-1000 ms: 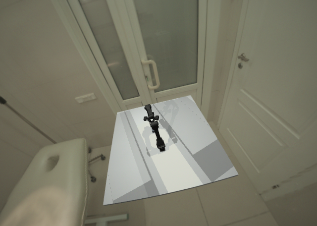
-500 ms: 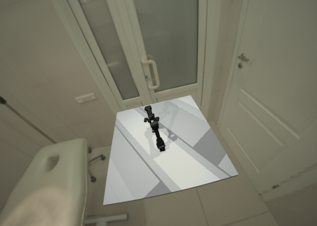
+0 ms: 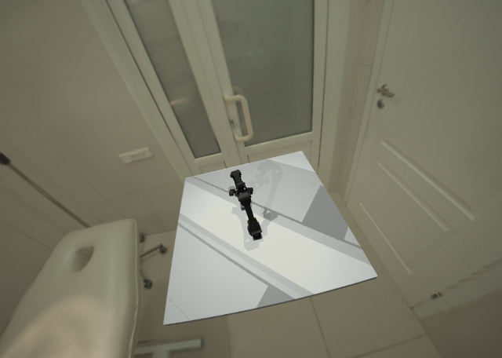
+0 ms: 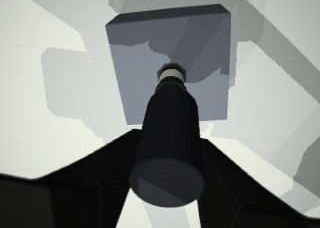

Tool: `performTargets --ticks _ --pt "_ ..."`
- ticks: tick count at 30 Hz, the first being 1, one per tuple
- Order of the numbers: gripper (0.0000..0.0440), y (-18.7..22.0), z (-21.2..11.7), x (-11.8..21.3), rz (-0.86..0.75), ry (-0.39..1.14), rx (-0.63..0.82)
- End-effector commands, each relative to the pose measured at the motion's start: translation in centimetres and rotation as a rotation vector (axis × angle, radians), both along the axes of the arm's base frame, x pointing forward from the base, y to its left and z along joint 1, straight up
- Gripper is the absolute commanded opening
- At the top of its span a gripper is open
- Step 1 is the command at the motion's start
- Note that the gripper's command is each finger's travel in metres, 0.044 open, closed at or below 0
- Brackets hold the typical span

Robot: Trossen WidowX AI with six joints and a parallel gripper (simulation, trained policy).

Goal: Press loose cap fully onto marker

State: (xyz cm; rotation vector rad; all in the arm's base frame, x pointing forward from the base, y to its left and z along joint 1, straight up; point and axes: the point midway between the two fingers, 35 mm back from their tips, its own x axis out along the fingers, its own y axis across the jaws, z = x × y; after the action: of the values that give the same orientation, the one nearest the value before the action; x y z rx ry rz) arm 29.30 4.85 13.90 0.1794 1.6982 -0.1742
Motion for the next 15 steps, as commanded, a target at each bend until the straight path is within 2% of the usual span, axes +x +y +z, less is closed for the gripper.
performTargets --ticks 1,15 --pt "0.0000 0.0 -1.2 -0.4 0.011 0.026 0.009" --pt "0.0003 0.1 -3.7 -0.4 0.058 0.021 0.017"
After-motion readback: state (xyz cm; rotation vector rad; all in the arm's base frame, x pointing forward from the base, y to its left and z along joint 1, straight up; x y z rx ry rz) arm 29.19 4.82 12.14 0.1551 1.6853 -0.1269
